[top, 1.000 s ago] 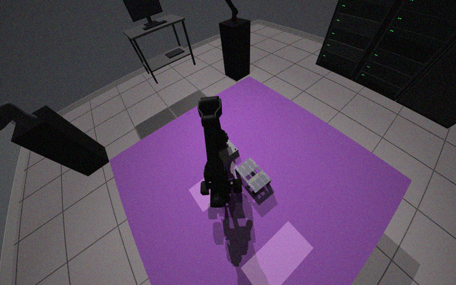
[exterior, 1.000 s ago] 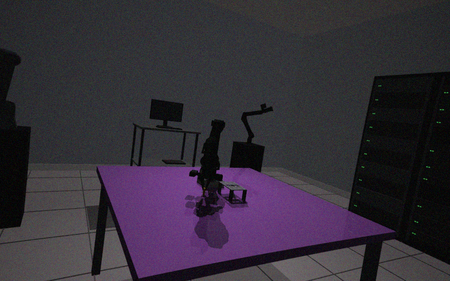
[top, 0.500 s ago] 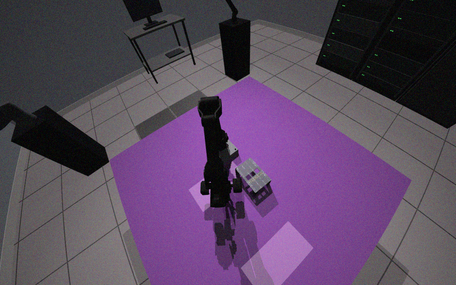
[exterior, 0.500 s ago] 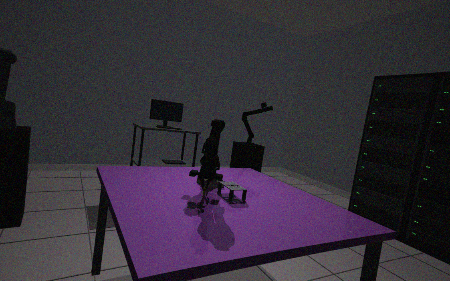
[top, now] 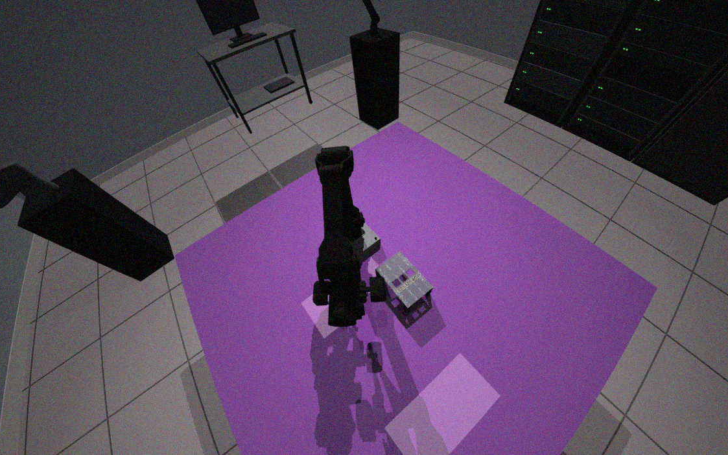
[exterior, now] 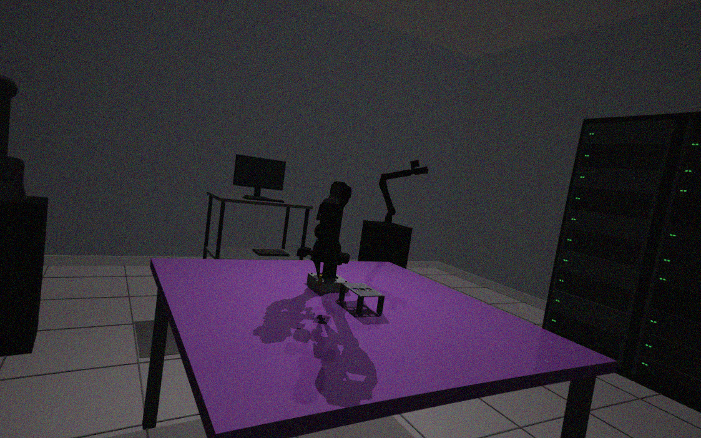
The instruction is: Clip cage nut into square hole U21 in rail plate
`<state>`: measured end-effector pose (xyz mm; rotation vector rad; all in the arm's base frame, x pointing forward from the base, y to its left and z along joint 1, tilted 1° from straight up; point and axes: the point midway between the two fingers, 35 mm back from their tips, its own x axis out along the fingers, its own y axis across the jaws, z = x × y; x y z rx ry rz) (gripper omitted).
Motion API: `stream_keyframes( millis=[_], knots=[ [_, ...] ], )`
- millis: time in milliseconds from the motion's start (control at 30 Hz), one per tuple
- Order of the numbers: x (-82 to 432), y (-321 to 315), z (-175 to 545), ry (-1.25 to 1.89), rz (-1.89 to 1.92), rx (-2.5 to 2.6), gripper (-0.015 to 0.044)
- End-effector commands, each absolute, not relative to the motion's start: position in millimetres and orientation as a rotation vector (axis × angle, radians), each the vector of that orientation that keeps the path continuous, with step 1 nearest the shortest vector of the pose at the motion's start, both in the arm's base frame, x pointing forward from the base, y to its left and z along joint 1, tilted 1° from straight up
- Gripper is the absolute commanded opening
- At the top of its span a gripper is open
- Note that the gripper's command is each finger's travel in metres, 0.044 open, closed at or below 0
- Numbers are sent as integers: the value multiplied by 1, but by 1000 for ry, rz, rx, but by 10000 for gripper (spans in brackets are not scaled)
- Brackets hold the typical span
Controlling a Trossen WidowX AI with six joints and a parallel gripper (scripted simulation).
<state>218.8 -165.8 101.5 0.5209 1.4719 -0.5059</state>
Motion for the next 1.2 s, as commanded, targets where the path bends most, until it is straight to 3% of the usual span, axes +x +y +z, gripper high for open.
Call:
stream_keyframes(
  millis=[0,300,1167],
  knots=[
    [219,-166,115,1472,-503,519,37],
    [220,-164,136,1473,-495,511,37],
    [258,-51,138,1522,-180,198,37]
  ],
)
